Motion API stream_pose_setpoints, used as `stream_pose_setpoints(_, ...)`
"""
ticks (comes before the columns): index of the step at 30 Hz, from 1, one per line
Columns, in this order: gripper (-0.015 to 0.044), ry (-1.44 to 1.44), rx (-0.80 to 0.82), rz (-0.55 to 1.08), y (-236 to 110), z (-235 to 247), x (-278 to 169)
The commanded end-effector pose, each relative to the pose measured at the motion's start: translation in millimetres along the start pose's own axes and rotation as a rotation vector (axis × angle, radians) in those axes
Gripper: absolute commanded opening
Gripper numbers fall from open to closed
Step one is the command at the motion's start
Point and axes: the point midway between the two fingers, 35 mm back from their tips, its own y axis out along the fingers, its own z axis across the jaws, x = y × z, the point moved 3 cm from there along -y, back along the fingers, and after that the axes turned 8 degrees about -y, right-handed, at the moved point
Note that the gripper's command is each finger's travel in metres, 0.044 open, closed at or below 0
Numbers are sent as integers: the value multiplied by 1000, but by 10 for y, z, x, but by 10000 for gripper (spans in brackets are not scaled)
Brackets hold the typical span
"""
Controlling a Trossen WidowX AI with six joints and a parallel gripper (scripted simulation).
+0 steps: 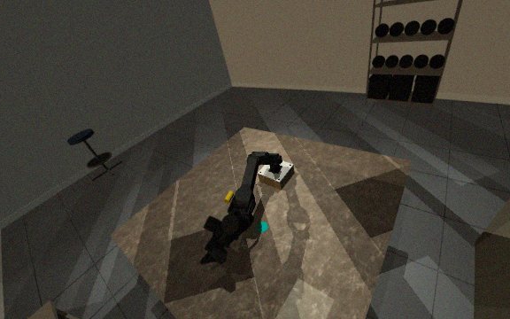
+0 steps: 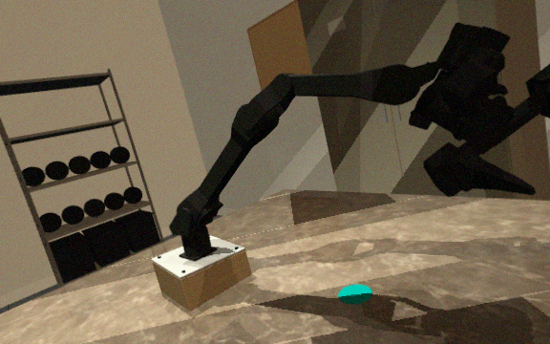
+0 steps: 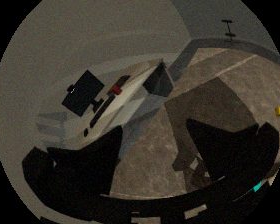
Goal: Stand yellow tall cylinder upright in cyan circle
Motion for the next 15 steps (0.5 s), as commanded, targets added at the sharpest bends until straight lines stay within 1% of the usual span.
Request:
stream_pose_setpoints(1, 374, -12, -4, 4, 15, -23, 11)
stream_pose_setpoints(3, 321, -110, -38, 36, 128, -213, 94)
stream_pose_setpoints(4, 309, -183, -62, 64, 205, -363, 155)
stream_pose_setpoints(6, 309, -322, -106, 128, 335, -675, 271)
stream_pose_setpoints(10, 309, -498, -153, 230, 459, -1118, 415)
stream_pose_setpoints(15, 309, -751, -193, 430, 524, -1871, 608)
